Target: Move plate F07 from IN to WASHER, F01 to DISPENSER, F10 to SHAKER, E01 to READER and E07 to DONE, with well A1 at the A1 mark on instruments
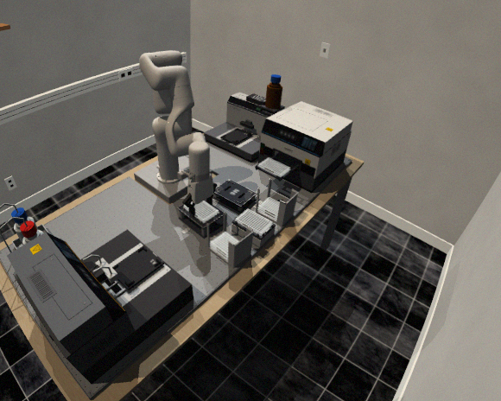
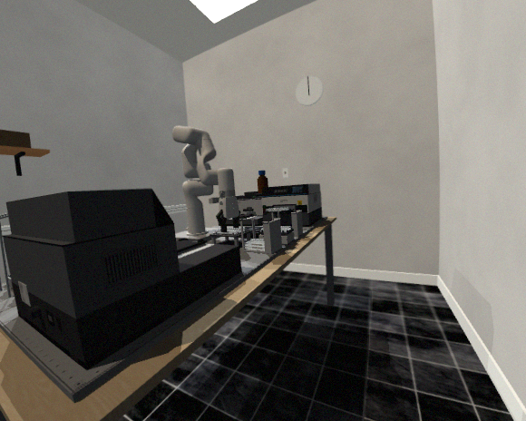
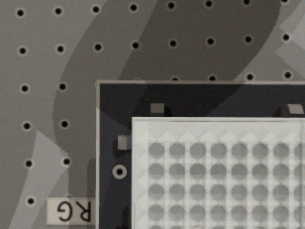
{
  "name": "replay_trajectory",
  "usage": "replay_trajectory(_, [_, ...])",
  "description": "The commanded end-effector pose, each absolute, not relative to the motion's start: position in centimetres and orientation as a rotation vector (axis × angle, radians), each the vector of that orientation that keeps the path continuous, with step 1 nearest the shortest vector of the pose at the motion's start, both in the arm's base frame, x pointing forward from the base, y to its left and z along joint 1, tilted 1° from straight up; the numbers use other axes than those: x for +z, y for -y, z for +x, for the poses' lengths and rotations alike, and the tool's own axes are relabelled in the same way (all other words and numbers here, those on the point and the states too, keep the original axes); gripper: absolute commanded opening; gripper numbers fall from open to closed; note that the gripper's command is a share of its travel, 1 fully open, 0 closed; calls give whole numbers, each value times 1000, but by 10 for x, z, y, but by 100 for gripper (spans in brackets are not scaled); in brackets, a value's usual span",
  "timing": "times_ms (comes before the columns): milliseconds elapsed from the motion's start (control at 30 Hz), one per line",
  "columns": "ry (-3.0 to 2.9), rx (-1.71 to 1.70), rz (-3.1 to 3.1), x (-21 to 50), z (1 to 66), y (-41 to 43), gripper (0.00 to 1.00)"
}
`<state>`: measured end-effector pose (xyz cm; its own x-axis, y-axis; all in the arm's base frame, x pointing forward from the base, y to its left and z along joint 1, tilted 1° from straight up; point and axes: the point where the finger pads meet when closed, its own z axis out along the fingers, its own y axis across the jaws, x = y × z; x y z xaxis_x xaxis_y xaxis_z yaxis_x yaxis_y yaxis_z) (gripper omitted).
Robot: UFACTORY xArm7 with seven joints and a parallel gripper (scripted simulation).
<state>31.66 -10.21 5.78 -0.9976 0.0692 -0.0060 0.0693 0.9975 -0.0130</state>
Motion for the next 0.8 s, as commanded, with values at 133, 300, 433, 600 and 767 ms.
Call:
replay_trajectory(133, [-3131, -22, 109, 59, 318, 103, 100])
replay_trajectory(300, [-3131, -22, 109, 63, 318, 102, 100])
replay_trajectory(433, [-3131, -22, 109, 65, 318, 102, 100])
replay_trajectory(600, [-3131, -22, 109, 72, 318, 102, 100])
replay_trajectory(767, [-3131, -22, 109, 79, 318, 102, 100])
